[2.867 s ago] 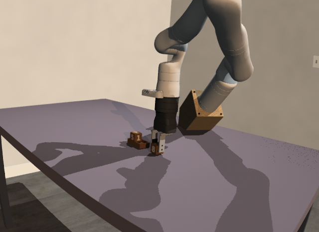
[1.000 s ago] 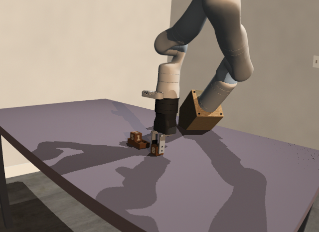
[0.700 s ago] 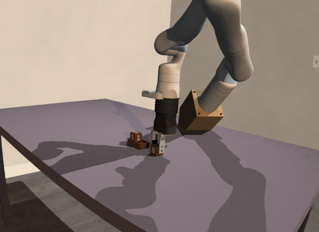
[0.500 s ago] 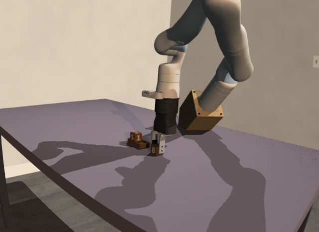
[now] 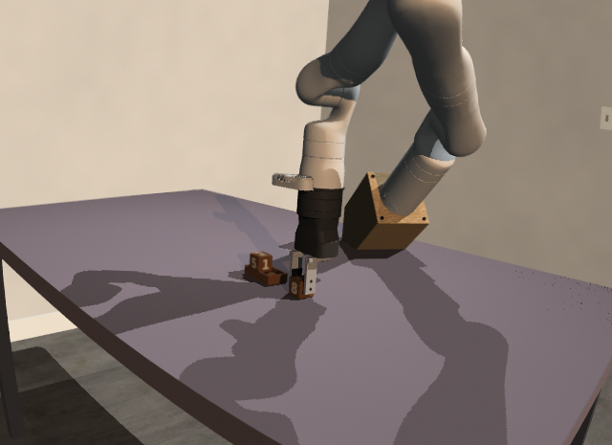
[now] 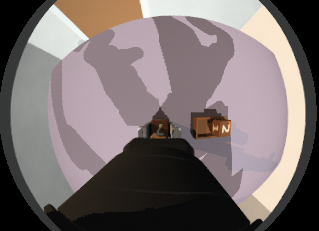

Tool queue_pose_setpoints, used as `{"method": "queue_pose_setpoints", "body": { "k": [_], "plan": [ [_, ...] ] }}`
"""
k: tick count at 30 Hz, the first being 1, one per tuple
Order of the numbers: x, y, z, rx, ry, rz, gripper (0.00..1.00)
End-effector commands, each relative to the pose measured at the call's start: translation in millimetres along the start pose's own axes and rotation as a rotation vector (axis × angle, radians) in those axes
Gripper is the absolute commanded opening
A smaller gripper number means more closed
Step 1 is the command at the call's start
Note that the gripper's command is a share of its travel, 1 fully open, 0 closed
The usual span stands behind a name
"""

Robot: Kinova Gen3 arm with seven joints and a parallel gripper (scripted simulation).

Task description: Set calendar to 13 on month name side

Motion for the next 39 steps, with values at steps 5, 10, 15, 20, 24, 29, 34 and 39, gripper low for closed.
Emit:
{"method": "queue_pose_setpoints", "body": {
  "k": [5, 10, 15, 20, 24, 29, 34, 39],
  "plan": [
    [0.2, -0.4, 0.3, 0.001, 0.0, -0.001, 0.6],
    [0.2, -0.4, 0.3, 0.001, 0.0, -0.001, 0.6],
    [0.2, -0.4, 0.3, 0.001, 0.0, -0.001, 0.72],
    [0.2, -0.4, 0.3, 0.001, 0.0, -0.001, 0.78],
    [0.2, -0.4, 0.3, 0.001, 0.0, -0.001, 0.84],
    [0.2, -0.4, 0.3, 0.001, 0.0, -0.001, 0.9],
    [0.2, -0.4, 0.3, 0.001, 0.0, -0.001, 0.9],
    [0.2, -0.9, 0.3, 0.001, 0.0, -0.001, 0.9]
  ]
}}
Point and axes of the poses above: the point where the finger pads meet when closed, its own y axis out along the fingers, its own x axis across the jaws, z = x × y, the point moved 2 cm from there along -y, back along the fingers, and after that the axes turned 6 degrees about -y, right-handed, at the moved point
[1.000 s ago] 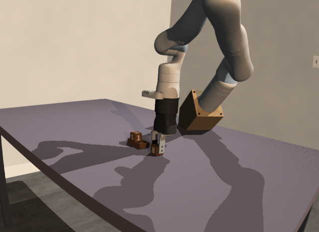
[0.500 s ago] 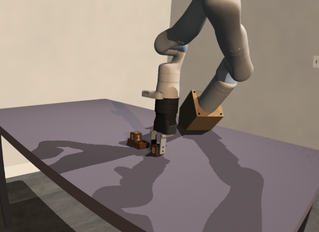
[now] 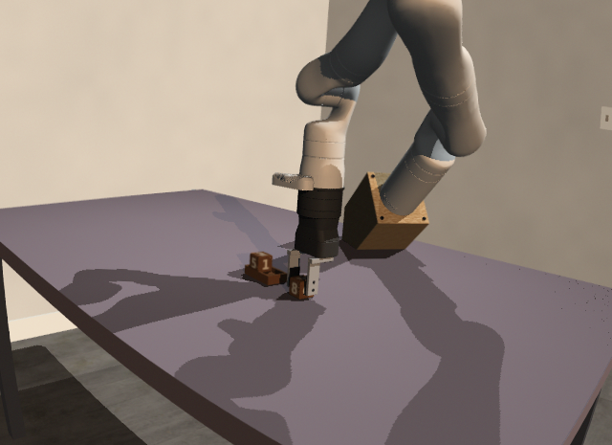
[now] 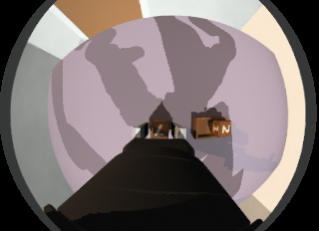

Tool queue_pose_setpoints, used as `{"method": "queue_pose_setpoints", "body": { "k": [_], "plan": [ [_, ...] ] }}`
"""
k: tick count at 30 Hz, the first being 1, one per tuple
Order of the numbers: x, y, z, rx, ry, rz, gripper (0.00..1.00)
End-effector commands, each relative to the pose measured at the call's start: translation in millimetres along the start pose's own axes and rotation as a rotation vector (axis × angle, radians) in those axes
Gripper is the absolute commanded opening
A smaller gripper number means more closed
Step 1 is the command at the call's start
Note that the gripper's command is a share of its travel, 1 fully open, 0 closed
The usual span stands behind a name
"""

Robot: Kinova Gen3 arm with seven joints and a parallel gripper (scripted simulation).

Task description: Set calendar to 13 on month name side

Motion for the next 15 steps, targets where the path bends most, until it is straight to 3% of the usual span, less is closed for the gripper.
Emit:
{"method": "queue_pose_setpoints", "body": {
  "k": [1, 7, 15],
  "plan": [
    [0.3, -1.1, 0.5, 0.002, 0.0, -0.001, 0.9],
    [0.3, -11.4, 0.5, 0.002, 0.0, -0.001, 0.9],
    [0.2, -42.6, 0.4, 0.002, 0.0, -0.001, 0.9]
  ]
}}
Point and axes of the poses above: the point where the finger pads meet when closed, its own y axis out along the fingers, its own x axis across the jaws, z = x × y, the point moved 2 cm from there along -y, back along the fingers, and after that the axes turned 6 degrees about -y, right-handed, at the moved point
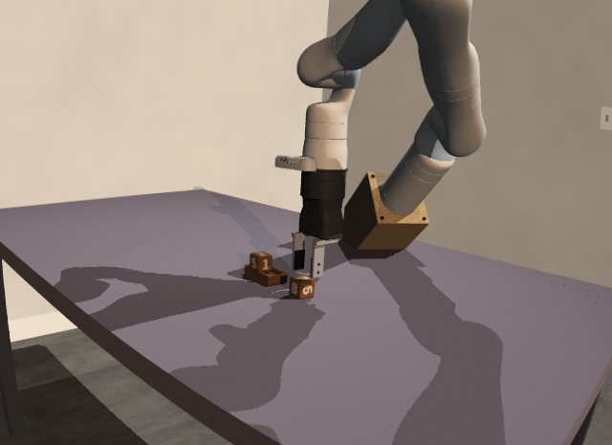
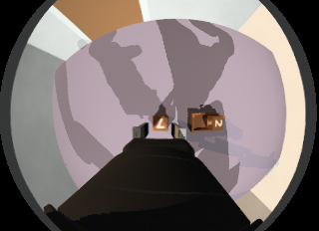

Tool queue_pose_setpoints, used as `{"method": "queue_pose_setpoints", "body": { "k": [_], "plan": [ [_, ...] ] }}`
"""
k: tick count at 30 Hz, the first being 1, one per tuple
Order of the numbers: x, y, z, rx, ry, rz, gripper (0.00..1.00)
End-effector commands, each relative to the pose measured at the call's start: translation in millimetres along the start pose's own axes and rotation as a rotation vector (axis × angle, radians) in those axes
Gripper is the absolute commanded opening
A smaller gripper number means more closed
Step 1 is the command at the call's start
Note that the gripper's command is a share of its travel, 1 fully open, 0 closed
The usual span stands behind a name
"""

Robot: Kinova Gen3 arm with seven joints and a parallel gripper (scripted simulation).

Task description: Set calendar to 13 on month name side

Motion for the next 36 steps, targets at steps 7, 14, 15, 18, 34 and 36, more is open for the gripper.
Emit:
{"method": "queue_pose_setpoints", "body": {
  "k": [7, 14, 15, 18, 34, 36],
  "plan": [
    [1.5, -34.8, 6.5, 0.023, -0.007, -0.01, 0.9],
    [1.3, -56.1, 6.0, 0.023, -0.007, -0.01, 0.9],
    [1.3, -57.6, 6.0, 0.023, -0.007, -0.01, 0.9],
    [1.3, -59.3, 5.9, 0.023, -0.007, -0.01, 0.9],
    [1.2, -59.8, 5.9, 0.023, -0.007, -0.01, 1.0],
    [1.2, -59.8, 5.9, 0.023, -0.007, -0.01, 1.0]
  ]
}}
Point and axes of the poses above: the point where the finger pads meet when closed, its own y axis out along the fingers, its own x axis across the jaws, z = x × y, the point moved 2 cm from there along -y, back along the fingers, and after that the axes turned 6 degrees about -y, right-handed, at the moved point
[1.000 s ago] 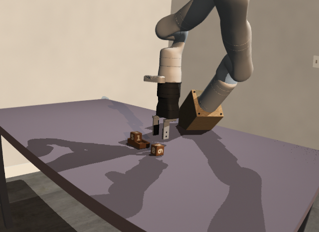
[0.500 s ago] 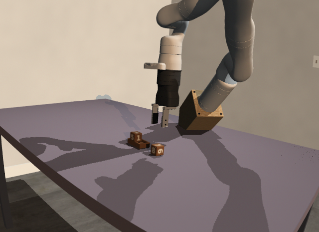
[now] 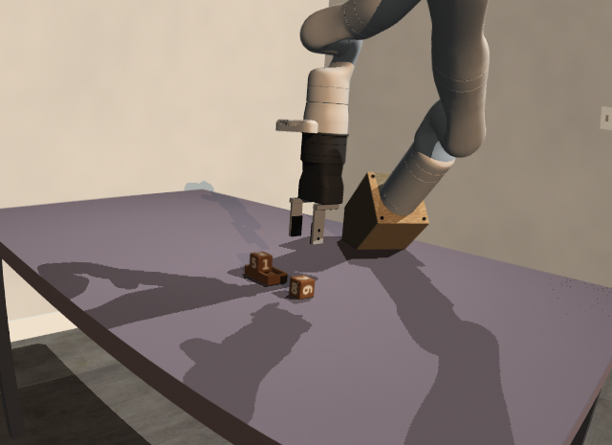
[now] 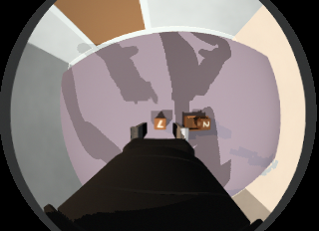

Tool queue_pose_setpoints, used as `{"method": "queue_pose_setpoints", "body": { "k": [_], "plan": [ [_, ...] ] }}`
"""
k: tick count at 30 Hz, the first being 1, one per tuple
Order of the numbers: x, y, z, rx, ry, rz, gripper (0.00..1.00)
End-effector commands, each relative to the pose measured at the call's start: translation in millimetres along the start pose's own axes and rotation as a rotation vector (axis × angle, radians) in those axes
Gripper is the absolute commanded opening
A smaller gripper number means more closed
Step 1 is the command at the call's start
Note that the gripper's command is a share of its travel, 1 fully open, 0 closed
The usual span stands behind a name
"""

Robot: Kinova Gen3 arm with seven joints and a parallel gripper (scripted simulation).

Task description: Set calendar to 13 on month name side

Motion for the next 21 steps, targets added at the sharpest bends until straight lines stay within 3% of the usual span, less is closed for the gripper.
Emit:
{"method": "queue_pose_setpoints", "body": {
  "k": [1, 21],
  "plan": [
    [0.2, -0.4, 0.3, 0.001, 0.0, -0.001, 1.0],
    [0.8, -0.2, 0.8, 0.001, 0.044, -0.001, 1.0]
  ]
}}
Point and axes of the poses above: the point where the finger pads meet when closed, its own y axis out along the fingers, its own x axis across the jaws, z = x × y, the point moved 2 cm from there along -y, back along the fingers, and after that the axes turned 6 degrees about -y, right-handed, at the moved point
